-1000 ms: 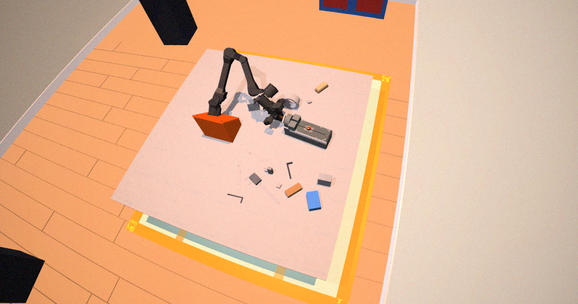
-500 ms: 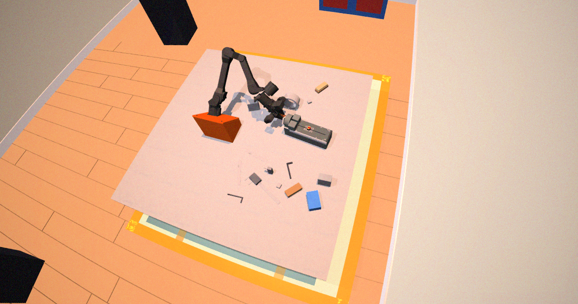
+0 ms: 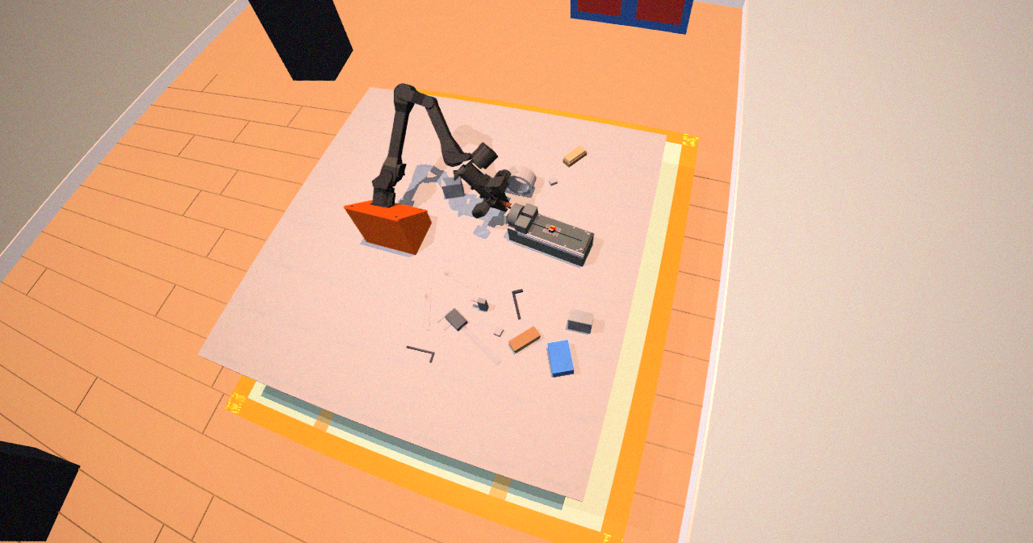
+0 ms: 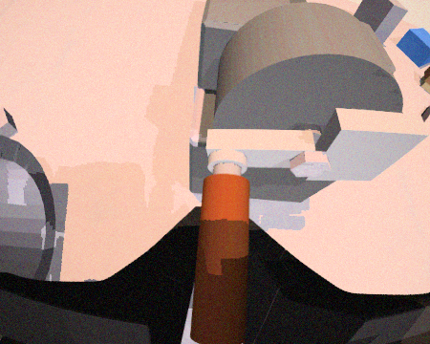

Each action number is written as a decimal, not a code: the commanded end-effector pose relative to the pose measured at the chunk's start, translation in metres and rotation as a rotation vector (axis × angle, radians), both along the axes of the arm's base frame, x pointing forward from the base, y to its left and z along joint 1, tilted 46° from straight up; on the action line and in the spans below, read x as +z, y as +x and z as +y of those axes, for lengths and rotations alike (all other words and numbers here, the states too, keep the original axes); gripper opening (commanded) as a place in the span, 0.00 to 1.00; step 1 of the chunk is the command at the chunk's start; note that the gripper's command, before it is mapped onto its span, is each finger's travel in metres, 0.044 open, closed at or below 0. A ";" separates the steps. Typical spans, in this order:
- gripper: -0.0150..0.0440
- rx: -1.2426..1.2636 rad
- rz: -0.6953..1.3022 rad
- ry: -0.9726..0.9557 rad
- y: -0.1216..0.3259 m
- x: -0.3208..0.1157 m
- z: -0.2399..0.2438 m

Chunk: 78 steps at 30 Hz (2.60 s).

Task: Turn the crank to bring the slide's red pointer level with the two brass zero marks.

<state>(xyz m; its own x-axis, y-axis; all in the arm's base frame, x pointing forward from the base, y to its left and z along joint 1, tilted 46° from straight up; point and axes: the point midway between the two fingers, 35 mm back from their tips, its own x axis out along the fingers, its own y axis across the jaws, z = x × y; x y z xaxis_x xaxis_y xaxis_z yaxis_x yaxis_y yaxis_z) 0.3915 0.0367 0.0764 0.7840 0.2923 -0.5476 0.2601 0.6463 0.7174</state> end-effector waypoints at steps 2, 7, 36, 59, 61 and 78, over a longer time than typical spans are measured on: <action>0.25 0.001 -0.006 -0.001 0.000 0.002 -0.002; 0.25 0.001 -0.006 -0.001 0.000 0.002 -0.002; 0.52 -0.001 -0.003 0.000 0.000 0.002 -0.001; 1.00 -0.002 -0.002 -0.002 -0.008 0.036 -0.037; 1.00 -0.002 -0.001 -0.003 -0.008 0.039 -0.040; 1.00 0.018 -0.009 0.003 -0.005 0.094 -0.107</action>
<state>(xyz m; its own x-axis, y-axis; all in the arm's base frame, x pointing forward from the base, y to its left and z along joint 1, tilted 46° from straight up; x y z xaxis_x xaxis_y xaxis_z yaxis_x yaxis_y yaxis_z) 0.3786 -0.0629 0.1706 0.7912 0.2843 -0.5415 0.2557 0.6505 0.7152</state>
